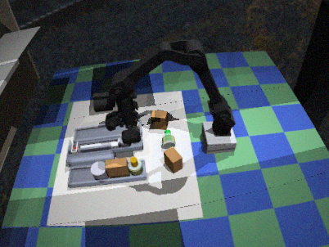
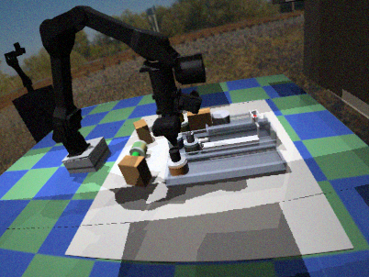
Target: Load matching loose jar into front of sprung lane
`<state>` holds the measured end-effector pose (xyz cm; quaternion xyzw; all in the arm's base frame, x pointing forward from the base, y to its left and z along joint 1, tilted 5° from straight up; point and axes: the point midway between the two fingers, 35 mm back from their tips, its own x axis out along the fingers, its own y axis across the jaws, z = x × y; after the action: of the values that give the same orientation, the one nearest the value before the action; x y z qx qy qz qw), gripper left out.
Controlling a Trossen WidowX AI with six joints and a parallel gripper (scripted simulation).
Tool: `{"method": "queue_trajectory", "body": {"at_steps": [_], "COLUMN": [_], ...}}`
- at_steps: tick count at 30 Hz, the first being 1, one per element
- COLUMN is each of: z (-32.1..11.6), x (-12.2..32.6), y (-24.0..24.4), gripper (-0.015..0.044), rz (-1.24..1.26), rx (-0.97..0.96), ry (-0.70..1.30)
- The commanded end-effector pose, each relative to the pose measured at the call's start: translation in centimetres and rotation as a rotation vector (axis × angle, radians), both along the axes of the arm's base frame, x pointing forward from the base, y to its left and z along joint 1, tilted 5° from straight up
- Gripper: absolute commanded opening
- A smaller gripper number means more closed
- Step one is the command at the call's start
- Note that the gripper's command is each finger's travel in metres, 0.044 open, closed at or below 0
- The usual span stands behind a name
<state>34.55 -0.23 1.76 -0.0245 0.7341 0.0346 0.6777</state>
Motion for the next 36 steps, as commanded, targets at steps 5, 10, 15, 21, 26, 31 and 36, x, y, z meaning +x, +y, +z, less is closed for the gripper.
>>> {"method": "queue_trajectory", "body": {"at_steps": [5,10,15,21,26,31,36], "z": [0.34,0.34,0.34,0.33,0.33,0.33,0.33], "x": [0.90,0.92,0.99,1.07,1.14,1.21,1.27], "y": [0.05,0.05,0.06,0.06,0.07,0.07,0.08], "gripper": [0.0000,0.0000,0.0000,0.0000,0.0000,0.0000,0.0000], "rz": [-0.005,-0.005,-0.005,-0.005,-0.005,-0.005,-0.005], "rx": [0.002,0.002,0.002,0.002,0.002,0.002,0.002], "ry": [-0.033,-0.033,-0.033,-0.033,-0.033,-0.033,-0.033]}}
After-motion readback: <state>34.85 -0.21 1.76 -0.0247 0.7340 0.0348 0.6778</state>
